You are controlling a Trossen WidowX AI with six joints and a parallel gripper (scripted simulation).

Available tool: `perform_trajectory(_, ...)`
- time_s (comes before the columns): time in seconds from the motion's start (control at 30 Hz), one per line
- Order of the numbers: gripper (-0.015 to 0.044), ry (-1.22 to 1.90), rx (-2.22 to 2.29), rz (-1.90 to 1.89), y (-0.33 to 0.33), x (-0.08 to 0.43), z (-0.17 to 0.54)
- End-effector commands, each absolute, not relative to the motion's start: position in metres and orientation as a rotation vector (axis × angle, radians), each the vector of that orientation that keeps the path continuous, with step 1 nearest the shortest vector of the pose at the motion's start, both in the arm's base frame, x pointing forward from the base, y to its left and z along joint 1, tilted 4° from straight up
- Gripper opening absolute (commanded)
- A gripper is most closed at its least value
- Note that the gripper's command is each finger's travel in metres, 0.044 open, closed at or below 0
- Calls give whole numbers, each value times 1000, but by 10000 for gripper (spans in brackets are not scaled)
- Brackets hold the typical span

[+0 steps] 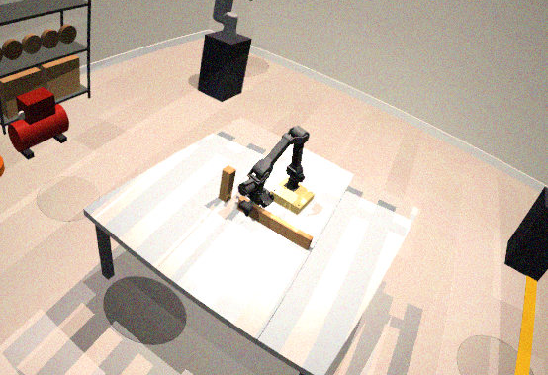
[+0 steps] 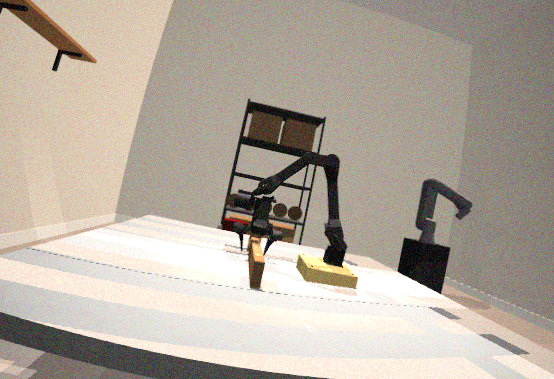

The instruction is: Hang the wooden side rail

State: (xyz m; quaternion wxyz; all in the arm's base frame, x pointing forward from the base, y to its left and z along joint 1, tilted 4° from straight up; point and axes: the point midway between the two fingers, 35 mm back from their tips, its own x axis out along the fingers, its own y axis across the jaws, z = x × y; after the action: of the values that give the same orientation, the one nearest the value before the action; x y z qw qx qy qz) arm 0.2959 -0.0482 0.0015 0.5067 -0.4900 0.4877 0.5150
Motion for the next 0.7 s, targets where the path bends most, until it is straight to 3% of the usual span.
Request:
perform_trajectory(0.0,309,1177,-1173,1244,-47,294,0)
perform_trajectory(0.27,99,1177,-1173,1244,-47,294,0)
perform_trajectory(0.43,65,1177,-1173,1244,-47,294,0)
perform_trajectory(0.53,0,1177,-1173,1244,-47,294,0)
perform_trajectory(0.67,0,1177,-1173,1244,-47,294,0)
